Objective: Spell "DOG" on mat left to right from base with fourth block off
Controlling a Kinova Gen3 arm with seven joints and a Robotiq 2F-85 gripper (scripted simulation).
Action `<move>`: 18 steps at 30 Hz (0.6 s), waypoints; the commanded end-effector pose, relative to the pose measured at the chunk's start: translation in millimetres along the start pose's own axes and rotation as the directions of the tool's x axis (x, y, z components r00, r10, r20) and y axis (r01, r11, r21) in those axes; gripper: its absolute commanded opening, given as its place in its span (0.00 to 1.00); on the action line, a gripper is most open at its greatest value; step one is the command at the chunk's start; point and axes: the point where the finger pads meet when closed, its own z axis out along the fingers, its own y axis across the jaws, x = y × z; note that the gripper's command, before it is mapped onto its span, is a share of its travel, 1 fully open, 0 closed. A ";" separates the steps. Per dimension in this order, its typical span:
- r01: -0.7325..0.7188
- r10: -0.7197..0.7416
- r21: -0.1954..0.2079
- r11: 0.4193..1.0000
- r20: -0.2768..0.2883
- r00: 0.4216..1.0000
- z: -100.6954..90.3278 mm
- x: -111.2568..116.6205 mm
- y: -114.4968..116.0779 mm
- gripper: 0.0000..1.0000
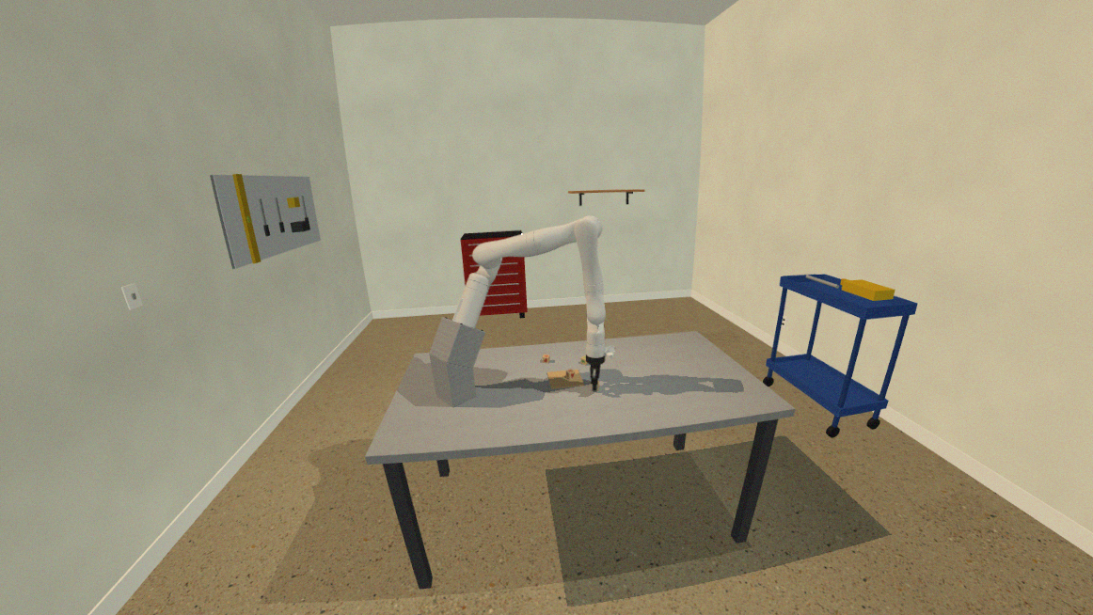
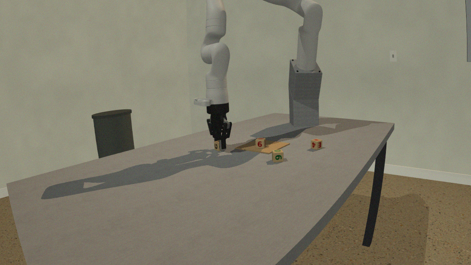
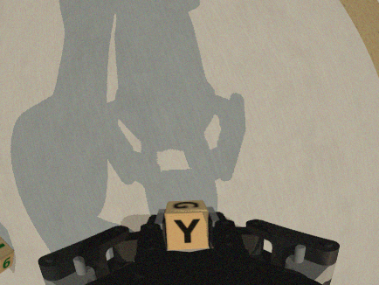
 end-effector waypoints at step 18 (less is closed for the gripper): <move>-0.010 0.010 -0.002 1.000 0.002 1.000 -91.0 -1.4 0.0 0.26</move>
